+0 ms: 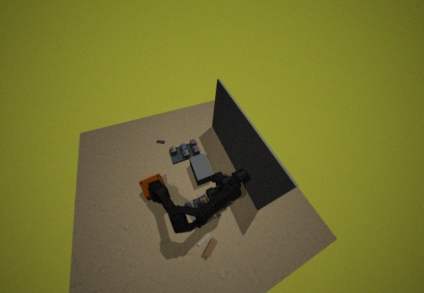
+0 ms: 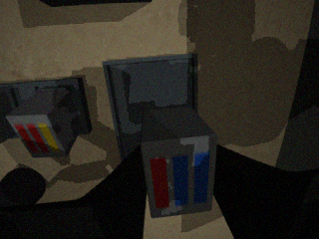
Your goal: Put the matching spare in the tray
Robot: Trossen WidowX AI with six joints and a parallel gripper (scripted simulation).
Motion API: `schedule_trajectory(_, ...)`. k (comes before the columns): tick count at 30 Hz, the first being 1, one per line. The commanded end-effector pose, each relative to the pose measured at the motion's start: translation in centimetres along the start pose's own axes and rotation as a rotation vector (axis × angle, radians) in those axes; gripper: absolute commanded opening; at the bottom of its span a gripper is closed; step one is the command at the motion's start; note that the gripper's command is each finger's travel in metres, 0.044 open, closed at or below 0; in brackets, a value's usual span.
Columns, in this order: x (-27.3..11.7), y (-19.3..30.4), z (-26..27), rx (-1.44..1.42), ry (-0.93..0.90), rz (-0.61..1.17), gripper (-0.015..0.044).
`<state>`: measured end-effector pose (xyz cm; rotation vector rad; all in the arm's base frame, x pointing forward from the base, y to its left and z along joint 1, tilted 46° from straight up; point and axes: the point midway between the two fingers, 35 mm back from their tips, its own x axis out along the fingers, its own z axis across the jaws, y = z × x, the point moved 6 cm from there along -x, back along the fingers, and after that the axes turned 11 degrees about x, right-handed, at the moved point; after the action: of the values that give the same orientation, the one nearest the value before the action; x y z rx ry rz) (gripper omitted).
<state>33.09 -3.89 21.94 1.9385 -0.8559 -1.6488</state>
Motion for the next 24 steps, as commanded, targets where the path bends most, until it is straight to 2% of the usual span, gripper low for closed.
schedule_trajectory(1,0.3,-0.1,0.0,-0.005,0.001,-0.001,0.0000)
schedule_trajectory(24,2.1,0.0,0.1,-0.005,0.002,0.001,0.0000)
